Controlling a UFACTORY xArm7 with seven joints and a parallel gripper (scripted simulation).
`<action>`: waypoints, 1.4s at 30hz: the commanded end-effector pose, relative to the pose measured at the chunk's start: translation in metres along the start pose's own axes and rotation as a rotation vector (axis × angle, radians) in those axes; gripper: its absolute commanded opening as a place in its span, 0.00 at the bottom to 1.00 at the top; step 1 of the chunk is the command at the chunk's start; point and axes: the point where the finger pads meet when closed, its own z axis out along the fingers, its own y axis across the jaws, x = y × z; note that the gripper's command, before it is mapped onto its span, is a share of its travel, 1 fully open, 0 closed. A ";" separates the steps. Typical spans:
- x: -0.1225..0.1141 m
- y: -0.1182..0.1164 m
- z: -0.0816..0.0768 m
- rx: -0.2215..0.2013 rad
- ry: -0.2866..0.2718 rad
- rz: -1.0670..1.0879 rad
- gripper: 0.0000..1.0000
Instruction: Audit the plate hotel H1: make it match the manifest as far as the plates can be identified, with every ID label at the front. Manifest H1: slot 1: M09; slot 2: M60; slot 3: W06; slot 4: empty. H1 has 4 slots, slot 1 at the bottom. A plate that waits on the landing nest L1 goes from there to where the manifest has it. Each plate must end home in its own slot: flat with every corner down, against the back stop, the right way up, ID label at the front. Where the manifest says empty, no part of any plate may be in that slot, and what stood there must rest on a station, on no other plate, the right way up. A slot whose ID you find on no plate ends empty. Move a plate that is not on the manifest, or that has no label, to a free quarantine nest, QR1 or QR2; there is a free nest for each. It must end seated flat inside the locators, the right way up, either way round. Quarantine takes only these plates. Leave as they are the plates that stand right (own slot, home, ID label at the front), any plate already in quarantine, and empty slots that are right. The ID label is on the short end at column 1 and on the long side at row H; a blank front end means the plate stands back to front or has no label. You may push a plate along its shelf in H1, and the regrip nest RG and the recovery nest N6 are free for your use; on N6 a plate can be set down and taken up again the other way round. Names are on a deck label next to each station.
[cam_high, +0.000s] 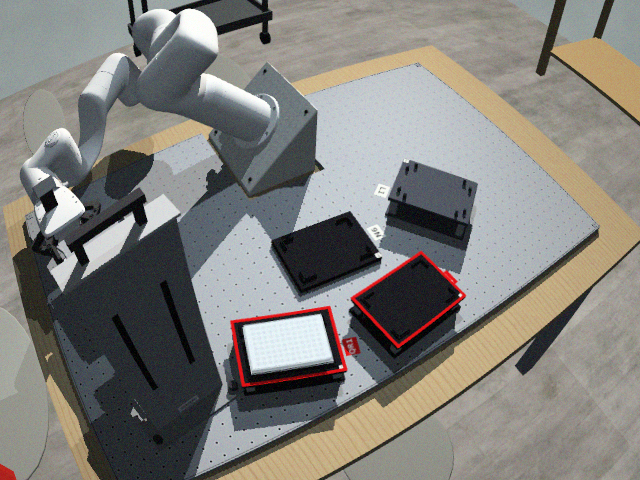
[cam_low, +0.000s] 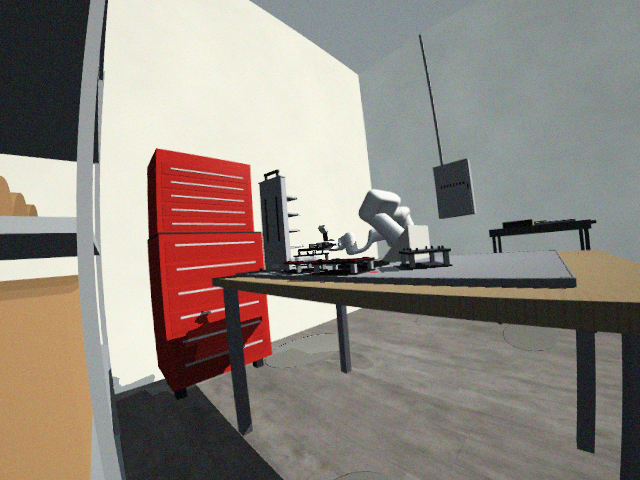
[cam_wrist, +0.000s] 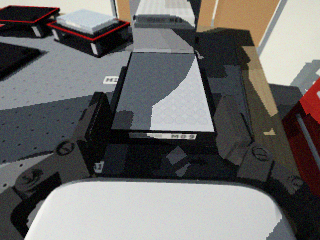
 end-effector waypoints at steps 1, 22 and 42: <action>-0.001 0.000 0.000 0.001 -0.001 -0.002 0.00; -0.007 0.000 0.000 0.001 -0.001 -0.002 0.00; -0.012 0.000 0.000 0.001 -0.001 -0.002 0.00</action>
